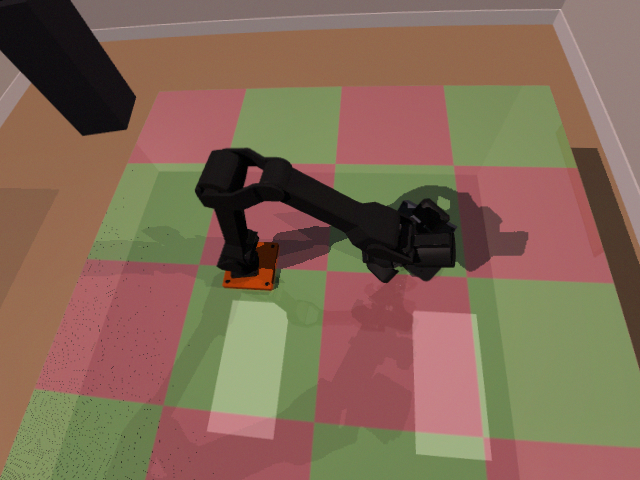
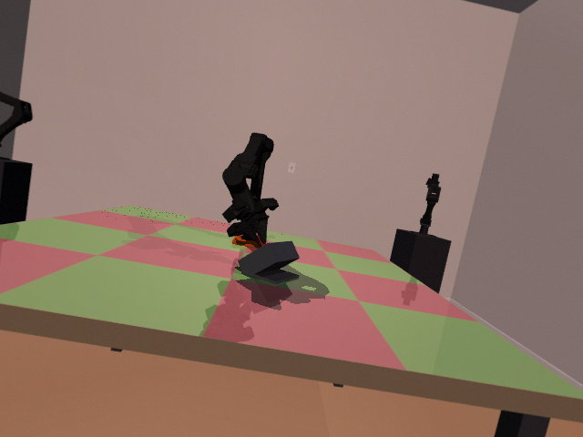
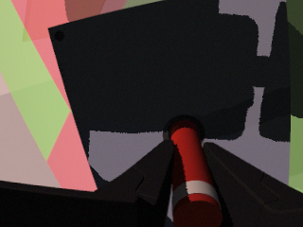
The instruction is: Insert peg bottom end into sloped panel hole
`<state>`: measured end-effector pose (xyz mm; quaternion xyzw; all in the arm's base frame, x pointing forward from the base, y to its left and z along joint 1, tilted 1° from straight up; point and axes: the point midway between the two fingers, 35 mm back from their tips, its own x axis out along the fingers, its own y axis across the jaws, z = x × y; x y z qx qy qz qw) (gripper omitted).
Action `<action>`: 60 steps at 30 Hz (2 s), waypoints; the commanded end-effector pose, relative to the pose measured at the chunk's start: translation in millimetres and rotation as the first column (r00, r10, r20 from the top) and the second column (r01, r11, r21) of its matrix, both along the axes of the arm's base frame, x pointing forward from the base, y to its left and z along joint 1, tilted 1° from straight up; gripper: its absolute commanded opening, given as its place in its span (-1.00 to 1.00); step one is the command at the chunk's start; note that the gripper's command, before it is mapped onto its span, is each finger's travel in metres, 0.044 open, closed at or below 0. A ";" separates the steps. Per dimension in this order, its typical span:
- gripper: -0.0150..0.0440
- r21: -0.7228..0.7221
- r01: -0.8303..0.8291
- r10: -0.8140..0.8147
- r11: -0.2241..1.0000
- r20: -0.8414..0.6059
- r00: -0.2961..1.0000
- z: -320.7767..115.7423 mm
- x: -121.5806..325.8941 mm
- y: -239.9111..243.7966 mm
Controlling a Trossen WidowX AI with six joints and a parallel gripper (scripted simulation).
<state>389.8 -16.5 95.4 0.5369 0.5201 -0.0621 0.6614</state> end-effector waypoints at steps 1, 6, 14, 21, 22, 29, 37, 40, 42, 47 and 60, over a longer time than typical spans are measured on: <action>-0.49 -0.003 0.004 -0.004 1.000 -0.004 1.000 -2.3 0.7 0.4; -0.49 -0.003 0.004 -0.004 1.000 -0.004 1.000 -3.2 1.3 0.9; -0.49 0.000 -0.001 0.001 1.000 -0.001 1.000 -2.2 1.2 1.3; -0.05 0.000 -0.001 0.001 1.000 -0.001 1.000 -2.2 1.2 1.3; 0.04 0.000 -0.001 0.001 1.000 -0.001 1.000 -2.2 1.2 1.3; 0.67 0.000 -0.001 0.001 1.000 -0.001 1.000 -1.9 1.1 1.1; 1.00 -0.002 0.001 -0.001 1.000 -0.004 1.000 8.3 -3.5 -6.6; 1.00 -0.003 0.001 -0.001 1.000 -0.005 1.000 13.1 -5.9 -10.3; 1.00 -0.004 0.001 -0.001 1.000 -0.006 1.000 16.3 -7.4 -12.7; 1.00 -0.005 0.002 -0.002 1.000 -0.008 1.000 24.4 -11.5 -18.7; 1.00 -0.008 0.005 -0.005 1.000 -0.013 1.000 45.7 -23.2 -33.9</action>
